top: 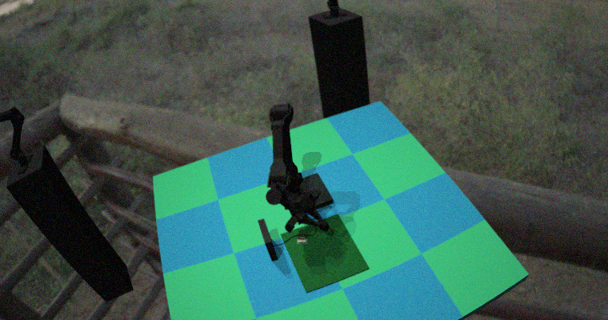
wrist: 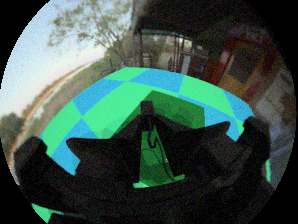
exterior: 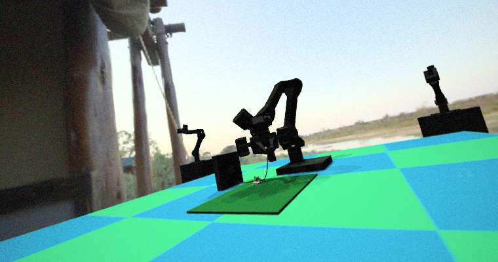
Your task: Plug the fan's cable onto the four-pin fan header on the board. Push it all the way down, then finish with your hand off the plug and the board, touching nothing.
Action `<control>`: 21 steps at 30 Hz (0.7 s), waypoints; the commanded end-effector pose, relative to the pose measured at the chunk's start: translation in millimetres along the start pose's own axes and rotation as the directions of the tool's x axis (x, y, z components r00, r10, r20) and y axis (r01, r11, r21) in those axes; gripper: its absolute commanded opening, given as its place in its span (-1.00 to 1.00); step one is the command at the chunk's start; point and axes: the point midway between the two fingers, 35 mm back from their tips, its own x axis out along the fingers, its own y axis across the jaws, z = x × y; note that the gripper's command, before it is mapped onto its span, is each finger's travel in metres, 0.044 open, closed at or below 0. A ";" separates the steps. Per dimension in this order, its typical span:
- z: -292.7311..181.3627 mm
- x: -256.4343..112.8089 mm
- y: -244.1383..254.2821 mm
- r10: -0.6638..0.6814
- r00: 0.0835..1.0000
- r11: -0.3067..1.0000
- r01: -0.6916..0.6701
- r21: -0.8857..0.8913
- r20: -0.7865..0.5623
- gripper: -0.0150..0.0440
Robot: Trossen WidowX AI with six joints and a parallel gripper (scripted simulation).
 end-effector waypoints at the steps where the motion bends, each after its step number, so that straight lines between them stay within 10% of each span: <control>1: -0.5 -4.8 4.4 0.000 0.999 0.999 0.002 -0.035 0.053 -0.49; 21: 2.7 -9.3 6.8 0.000 0.998 0.999 0.002 -0.037 0.070 -0.49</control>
